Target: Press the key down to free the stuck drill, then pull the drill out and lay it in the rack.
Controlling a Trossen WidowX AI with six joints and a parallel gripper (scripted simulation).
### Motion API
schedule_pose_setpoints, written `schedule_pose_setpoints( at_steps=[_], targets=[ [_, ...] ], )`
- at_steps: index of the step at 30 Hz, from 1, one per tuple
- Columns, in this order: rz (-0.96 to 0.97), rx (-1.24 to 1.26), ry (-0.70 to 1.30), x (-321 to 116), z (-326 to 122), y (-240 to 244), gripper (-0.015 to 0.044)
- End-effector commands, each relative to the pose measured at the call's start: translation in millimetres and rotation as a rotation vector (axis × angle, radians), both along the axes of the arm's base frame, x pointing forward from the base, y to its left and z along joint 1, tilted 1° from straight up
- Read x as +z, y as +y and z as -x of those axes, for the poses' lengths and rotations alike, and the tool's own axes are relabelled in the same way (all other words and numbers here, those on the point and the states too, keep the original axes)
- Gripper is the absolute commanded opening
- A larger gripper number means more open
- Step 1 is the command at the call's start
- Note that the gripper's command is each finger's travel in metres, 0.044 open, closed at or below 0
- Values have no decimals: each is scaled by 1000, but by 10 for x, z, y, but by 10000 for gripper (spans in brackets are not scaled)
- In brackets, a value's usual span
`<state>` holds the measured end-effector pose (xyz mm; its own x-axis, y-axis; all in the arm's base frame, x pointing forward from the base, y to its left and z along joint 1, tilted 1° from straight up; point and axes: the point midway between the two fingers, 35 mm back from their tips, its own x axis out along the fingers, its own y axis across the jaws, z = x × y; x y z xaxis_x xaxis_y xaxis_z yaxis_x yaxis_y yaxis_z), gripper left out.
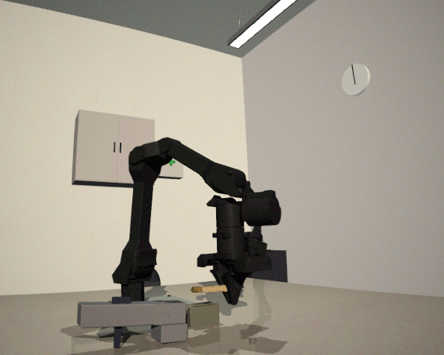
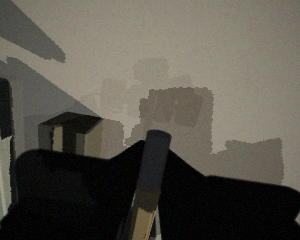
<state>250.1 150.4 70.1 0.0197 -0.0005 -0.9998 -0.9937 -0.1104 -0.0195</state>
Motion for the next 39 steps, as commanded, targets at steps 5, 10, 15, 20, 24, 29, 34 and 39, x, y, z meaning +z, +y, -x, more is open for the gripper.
schedule_pose_setpoints(
  at_steps=[5, 10, 15, 20, 24, 29, 34, 39],
  targets=[
    [-5, -5, -6, -6, 152, 7, 0],
    [-5, -5, -5, -22, 245, 12, 0],
    [-5, -5, -4, -28, 335, 17, 0],
    [-5, -5, -4, -29, 421, 23, 0],
    [-5, -5, -3, -24, 488, 29, 0],
    [-5, -5, -2, -11, 562, 40, 0],
    [-5, -5, -2, 9, 629, 52, 0],
    [-6, -5, -1, 44, 702, 63, 0]
  ],
)
